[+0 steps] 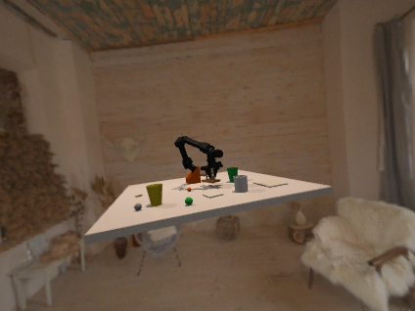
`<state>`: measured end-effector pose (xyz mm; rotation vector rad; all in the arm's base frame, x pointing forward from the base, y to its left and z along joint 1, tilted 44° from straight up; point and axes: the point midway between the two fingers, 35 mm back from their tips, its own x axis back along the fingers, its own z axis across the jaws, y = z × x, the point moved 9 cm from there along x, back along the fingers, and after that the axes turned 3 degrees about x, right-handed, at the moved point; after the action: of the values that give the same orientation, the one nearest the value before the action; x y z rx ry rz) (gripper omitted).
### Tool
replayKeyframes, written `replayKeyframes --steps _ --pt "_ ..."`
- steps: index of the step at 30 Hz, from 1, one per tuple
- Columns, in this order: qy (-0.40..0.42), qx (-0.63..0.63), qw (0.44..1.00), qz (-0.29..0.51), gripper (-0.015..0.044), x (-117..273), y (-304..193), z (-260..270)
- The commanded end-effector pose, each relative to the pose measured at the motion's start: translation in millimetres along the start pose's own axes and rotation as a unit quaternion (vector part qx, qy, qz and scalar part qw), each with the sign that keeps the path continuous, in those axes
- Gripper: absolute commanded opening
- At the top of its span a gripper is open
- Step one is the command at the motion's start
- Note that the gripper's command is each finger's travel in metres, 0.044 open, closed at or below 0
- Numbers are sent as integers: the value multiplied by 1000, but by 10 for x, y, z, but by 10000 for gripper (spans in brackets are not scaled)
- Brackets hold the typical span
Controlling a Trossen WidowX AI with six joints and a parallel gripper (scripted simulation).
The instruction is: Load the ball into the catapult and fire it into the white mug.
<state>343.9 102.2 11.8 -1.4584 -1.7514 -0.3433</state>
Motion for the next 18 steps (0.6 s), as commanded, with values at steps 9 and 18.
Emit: replayKeyframes --steps 9,18 --pt "1 -3 1000 -6 0 -36 21 -21" --pt "1 -1 1000 -6 0 -185 27 -20"
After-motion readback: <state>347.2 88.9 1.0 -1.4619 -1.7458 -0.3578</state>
